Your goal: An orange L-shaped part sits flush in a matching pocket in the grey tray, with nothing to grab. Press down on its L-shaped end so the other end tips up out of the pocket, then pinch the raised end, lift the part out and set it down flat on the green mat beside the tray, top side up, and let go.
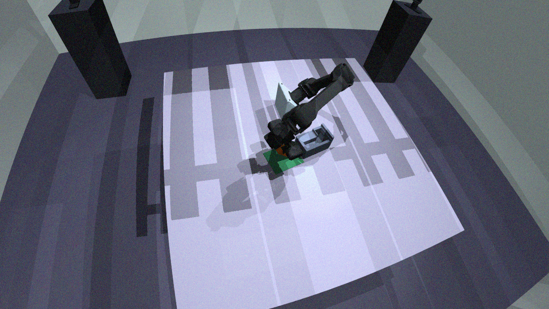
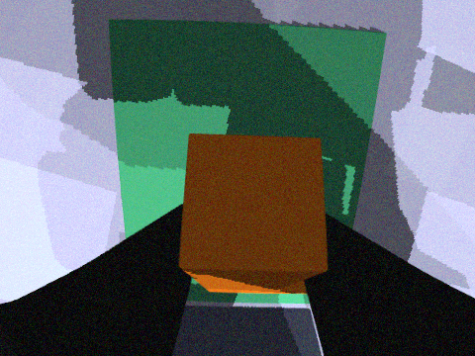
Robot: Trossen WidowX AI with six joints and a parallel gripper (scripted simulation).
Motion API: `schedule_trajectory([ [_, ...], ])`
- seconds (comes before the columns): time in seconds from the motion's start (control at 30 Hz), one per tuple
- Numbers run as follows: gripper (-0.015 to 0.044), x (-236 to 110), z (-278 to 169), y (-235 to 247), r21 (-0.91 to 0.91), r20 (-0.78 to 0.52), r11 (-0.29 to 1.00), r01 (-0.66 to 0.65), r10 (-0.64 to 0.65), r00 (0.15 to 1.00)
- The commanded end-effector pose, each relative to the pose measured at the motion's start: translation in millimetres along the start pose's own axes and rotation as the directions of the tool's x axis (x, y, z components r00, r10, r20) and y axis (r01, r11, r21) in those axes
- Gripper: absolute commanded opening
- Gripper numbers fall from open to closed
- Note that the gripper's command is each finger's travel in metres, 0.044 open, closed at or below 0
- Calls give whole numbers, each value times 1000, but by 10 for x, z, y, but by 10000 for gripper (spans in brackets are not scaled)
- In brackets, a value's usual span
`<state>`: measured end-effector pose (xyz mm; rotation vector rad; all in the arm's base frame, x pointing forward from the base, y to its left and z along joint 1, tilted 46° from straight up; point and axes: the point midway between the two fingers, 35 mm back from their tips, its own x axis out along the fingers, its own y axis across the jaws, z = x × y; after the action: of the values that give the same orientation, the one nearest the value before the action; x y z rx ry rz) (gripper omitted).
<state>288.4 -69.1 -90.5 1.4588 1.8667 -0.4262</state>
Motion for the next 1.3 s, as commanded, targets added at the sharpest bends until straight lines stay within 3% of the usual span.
schedule_trajectory([
  [0.0, 0, 17, 0, -1, 8, -3, 1000, -5, 5, 1000],
  [0.43, 0, 12, 1, -5, 2, -1, 1000, 0, 0, 1000],
  [0.77, 263, -10, 4, -3, 2, -1, 1000, 0, 0, 1000],
  [0.93, 394, -433, 30, 16, 6, 1, 1000, -1, 1, 1000],
  [1.07, 400, -831, 9, -7, 9, -1, 1000, -3, 3, 1000],
  [1.27, 400, -801, 28, -12, 19, -1, 1000, -12, 12, 1000],
])
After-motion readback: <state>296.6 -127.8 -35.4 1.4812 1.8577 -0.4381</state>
